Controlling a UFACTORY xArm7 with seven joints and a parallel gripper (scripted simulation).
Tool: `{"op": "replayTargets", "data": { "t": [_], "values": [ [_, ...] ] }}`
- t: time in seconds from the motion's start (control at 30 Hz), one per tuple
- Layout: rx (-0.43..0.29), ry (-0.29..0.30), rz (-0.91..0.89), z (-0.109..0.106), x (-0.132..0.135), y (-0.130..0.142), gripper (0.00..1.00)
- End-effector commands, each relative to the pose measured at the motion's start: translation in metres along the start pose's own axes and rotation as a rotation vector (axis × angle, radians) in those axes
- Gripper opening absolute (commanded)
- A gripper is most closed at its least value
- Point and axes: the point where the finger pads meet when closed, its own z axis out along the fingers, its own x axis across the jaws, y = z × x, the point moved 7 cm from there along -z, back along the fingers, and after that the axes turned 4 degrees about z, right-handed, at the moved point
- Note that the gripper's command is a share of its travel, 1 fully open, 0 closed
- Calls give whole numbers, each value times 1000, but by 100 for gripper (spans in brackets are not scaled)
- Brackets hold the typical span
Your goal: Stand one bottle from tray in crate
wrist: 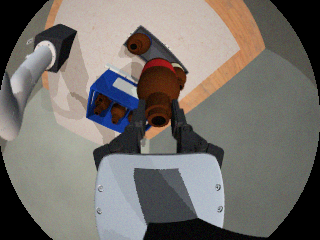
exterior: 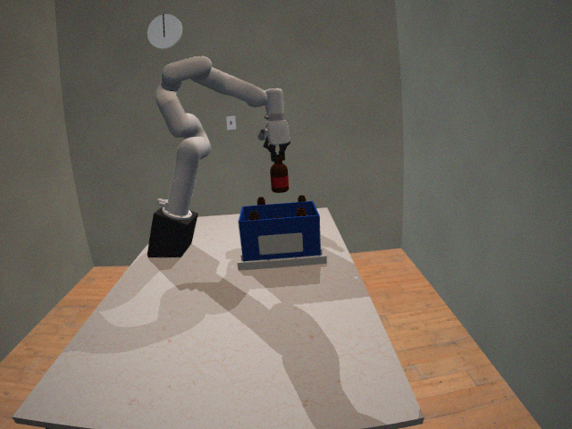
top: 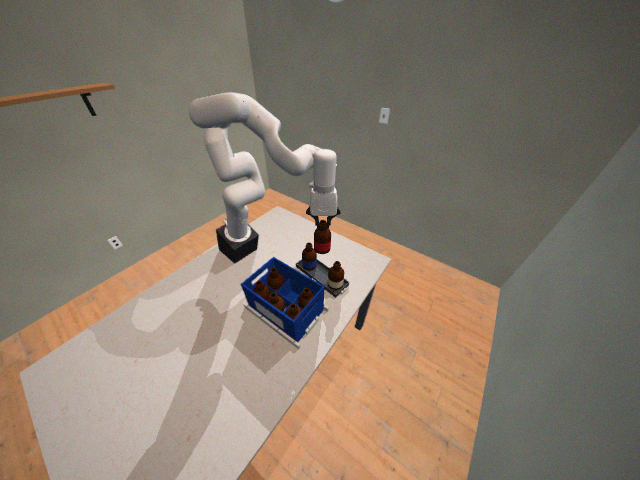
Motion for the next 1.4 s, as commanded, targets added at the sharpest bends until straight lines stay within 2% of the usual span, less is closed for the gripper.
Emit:
{"op": "replayTargets", "data": {
  "t": [0.0,1.37],
  "values": [
    [-1,4,0,-2,1,0,0],
    [-1,4,0,-2,-3,5,0]
  ]
}}
